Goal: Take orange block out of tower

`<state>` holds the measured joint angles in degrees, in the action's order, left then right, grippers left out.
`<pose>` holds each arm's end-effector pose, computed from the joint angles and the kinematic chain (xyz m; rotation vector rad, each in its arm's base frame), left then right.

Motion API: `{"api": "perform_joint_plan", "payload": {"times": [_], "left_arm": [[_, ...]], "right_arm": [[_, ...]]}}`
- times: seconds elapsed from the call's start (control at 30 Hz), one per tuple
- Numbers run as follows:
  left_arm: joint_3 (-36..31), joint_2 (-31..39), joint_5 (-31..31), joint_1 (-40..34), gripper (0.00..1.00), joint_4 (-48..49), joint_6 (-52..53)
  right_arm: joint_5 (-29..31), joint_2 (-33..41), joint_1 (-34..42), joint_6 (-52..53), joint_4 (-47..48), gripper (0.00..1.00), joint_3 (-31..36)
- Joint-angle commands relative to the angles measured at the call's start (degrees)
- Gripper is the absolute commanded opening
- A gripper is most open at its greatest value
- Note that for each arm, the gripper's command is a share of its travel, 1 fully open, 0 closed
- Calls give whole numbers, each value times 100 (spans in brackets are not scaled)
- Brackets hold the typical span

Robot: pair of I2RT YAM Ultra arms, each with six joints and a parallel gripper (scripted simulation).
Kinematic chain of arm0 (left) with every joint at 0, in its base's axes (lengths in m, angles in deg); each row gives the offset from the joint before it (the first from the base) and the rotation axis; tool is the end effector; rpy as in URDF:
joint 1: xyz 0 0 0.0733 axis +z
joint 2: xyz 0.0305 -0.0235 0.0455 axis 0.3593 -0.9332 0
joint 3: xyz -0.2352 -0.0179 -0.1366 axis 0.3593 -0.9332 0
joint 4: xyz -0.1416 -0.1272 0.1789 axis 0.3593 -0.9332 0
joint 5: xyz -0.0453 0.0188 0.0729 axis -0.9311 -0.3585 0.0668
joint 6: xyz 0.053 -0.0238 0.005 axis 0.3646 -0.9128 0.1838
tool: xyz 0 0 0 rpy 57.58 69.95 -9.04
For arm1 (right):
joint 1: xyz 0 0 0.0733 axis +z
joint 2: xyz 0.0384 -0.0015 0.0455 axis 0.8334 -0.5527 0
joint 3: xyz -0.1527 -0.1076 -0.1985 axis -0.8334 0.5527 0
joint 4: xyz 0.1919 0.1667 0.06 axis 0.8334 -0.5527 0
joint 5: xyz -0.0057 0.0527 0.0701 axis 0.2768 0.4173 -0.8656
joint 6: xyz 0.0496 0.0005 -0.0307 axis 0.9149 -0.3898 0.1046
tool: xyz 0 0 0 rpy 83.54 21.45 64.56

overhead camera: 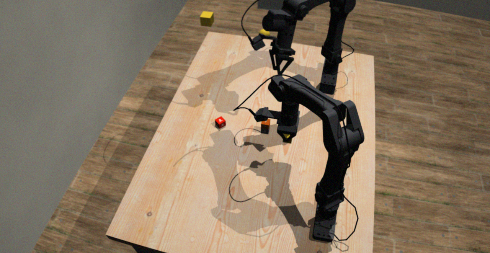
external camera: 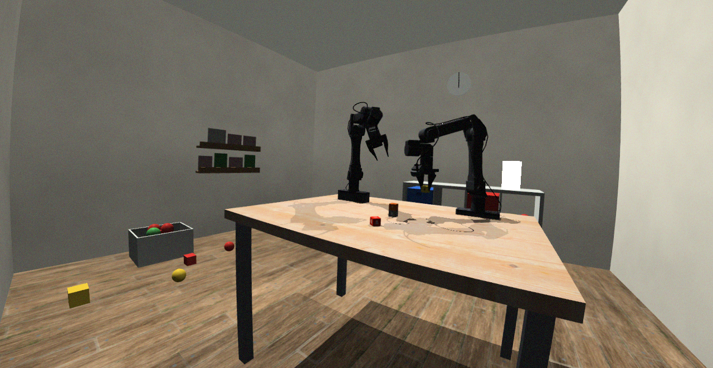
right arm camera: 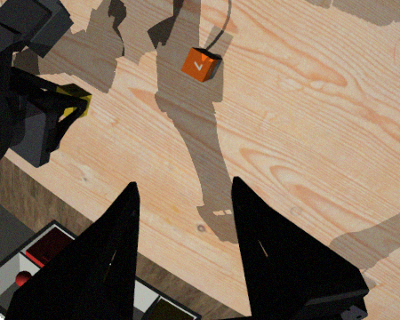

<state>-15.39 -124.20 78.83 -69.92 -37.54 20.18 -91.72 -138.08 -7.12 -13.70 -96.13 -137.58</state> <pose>0.1868 -0.2131 0.2492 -0.0016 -3.1232 -0.0099 0.1913 0.2395 0.3385 -0.6747 2.8131 0.6412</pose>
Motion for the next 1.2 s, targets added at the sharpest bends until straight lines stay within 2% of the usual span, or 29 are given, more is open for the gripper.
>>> {"api": "perform_joint_plan", "payload": {"times": [0.0,0.4,0.5,0.6,0.87,1.17], "left_arm": [[-54,187,0,63,27,-13,36],[-50,194,2,64,27,-10,35],[-50,194,2,64,27,-10,35],[-51,194,2,64,27,-10,35],[-51,194,2,64,27,-10,35],[-51,194,2,64,27,-10,35]], "right_arm": [[106,-576,-63,634,-482,55,-586],[151,-3495,123,2222,-1243,55,-2535],[154,-3700,130,2308,-1303,55,-2678],[192,-4403,179,2485,-1565,55,-3216],[236,-5212,525,2680,-1861,55,-3878],[226,-5349,489,2626,-1838,55,-3945]]}}
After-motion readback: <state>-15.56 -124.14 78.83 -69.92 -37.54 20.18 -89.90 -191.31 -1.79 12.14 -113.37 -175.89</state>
